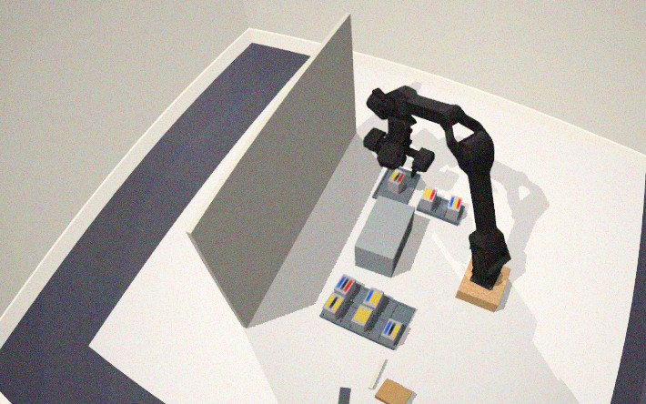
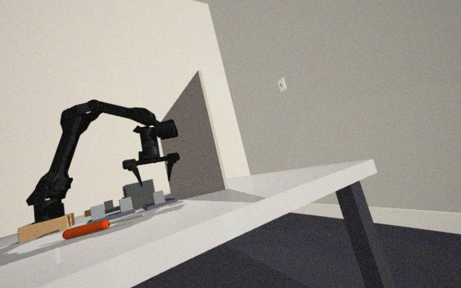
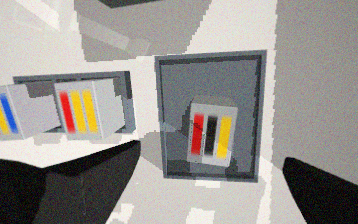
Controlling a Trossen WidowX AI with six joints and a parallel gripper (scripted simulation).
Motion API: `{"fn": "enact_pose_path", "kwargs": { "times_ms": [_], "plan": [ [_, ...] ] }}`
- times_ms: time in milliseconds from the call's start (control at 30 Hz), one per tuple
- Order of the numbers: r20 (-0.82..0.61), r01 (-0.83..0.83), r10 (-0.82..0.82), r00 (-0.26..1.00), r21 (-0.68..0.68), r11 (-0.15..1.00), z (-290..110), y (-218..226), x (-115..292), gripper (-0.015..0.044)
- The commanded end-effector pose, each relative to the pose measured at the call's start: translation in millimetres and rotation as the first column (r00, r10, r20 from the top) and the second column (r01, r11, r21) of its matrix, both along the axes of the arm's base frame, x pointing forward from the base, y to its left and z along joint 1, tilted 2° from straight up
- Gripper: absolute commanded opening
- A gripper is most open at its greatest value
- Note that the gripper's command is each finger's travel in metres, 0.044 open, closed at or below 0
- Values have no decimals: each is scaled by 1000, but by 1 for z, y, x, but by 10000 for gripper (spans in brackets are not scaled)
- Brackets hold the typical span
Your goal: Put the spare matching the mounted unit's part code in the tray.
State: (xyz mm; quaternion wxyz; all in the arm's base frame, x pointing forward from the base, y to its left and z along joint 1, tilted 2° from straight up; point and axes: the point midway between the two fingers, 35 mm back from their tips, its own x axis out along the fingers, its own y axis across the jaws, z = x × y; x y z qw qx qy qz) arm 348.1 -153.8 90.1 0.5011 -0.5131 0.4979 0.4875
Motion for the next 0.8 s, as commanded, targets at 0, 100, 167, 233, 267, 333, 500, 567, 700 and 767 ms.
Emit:
{"fn": "enact_pose_path", "kwargs": {
  "times_ms": [0, 100, 167, 233, 267, 333, 500, 567, 700, 767],
  "plan": [
    [27, -3, 3, 1000, -12, 1000, 52, 2, -4, 440],
    [27, -3, 3, 1000, -12, 1000, 55, 2, -4, 440],
    [51, 0, 1, 999, -22, 1000, 53, 1, -1, 440],
    [51, 0, 1, 999, -22, 1000, 53, 1, -1, 440],
    [51, 0, 1, 999, -22, 1000, 53, 1, -1, 440],
    [51, 0, 1, 999, -22, 1000, 53, 1, -1, 440],
    [51, 0, 1, 999, -22, 1000, 53, 1, -1, 440],
    [51, 0, 1, 999, -22, 1000, 53, 1, -1, 440],
    [51, 0, 1, 999, -22, 1000, 53, 1, -1, 440],
    [51, 0, 1, 999, -22, 1000, 53, 1, -1, 440]
  ]
}}
